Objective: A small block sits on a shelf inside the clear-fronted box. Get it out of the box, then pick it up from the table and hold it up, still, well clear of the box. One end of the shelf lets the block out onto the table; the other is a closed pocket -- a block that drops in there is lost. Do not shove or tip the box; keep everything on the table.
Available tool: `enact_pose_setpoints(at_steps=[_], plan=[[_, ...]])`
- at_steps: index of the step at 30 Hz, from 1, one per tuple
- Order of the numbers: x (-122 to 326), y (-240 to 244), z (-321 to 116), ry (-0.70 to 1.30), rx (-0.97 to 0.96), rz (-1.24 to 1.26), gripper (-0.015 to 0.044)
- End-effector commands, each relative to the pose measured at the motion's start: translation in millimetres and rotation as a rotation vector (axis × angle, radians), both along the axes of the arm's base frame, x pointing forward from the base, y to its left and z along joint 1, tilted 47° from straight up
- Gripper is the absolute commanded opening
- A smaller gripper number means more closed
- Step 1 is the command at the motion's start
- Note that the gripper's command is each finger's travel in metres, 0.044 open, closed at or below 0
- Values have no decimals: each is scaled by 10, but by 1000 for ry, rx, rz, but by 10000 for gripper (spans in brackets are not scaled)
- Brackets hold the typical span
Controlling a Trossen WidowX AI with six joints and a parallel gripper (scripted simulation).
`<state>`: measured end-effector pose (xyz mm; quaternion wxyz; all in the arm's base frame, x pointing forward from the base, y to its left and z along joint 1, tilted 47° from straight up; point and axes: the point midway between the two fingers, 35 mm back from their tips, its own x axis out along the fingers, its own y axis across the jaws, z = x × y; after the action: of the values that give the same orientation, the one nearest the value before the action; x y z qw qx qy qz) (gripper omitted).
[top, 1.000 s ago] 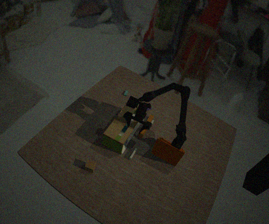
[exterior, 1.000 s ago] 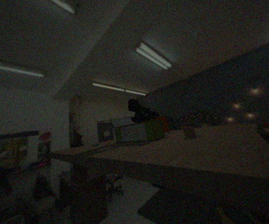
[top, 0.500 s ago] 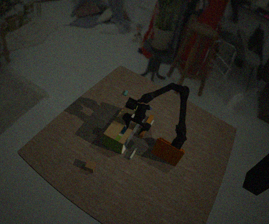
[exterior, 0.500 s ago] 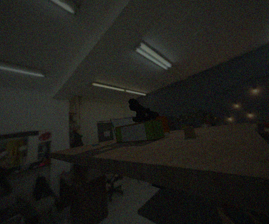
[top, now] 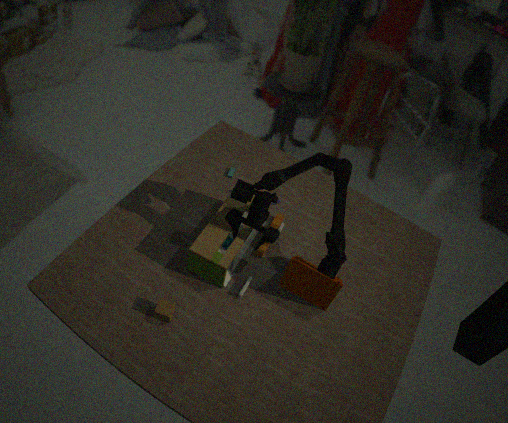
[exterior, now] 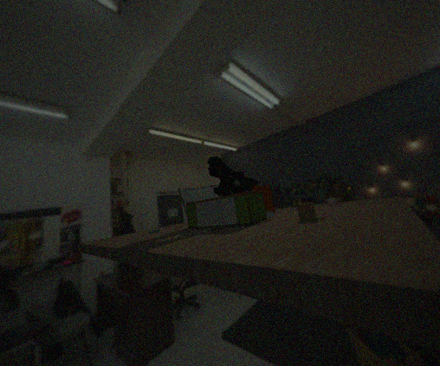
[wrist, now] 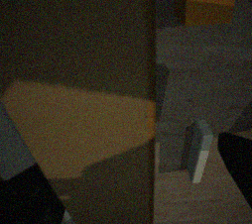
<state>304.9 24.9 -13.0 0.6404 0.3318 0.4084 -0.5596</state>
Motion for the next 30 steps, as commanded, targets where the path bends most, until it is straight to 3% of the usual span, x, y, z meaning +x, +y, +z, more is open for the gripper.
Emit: enact_pose_setpoints(at_steps=[1, 30], plan=[[-8, 24, -29, 2, 1, 0, 400], [-47, 223, -239, 2, 2, 0, 400]])
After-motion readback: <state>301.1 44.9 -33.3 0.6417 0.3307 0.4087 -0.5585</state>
